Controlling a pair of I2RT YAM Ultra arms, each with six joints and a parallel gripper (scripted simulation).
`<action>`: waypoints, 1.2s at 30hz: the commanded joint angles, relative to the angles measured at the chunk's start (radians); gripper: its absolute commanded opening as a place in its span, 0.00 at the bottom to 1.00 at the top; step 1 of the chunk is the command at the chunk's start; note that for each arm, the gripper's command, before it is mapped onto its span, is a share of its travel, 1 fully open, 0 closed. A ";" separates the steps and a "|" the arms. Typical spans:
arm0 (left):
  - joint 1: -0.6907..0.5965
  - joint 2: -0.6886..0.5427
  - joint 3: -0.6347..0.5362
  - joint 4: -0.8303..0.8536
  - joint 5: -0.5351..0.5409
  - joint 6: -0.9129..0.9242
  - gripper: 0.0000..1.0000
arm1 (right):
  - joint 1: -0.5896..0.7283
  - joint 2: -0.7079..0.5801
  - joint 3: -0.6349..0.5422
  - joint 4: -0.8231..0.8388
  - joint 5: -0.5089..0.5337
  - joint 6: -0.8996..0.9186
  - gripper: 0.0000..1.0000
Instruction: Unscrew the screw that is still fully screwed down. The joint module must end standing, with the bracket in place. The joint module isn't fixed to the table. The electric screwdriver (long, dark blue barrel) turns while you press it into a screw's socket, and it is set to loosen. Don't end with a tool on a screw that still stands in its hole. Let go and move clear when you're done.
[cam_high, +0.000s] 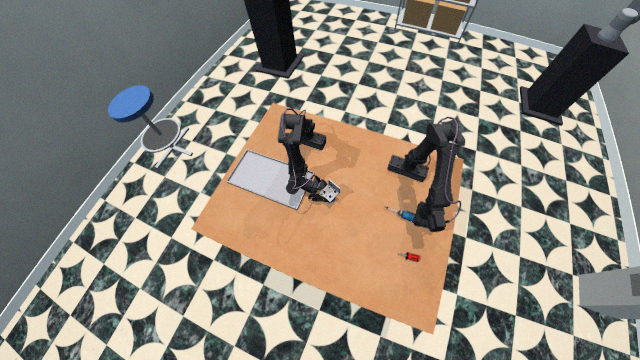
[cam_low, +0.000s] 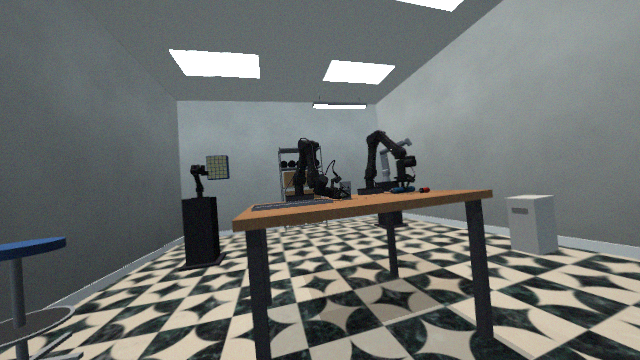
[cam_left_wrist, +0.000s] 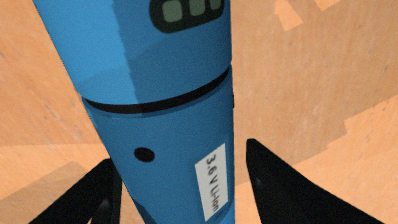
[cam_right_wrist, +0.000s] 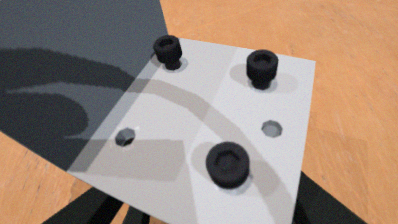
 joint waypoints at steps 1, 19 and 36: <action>-0.006 -0.010 0.004 0.001 0.000 0.001 0.57 | 0.001 -0.010 0.009 -0.002 -0.007 0.001 0.59; -0.006 -0.010 0.004 0.001 0.000 0.001 0.65 | 0.001 -0.010 0.009 -0.002 -0.007 0.001 0.59; -0.006 -0.010 0.004 0.001 0.000 0.001 0.65 | 0.001 -0.010 0.009 -0.002 -0.007 0.001 0.59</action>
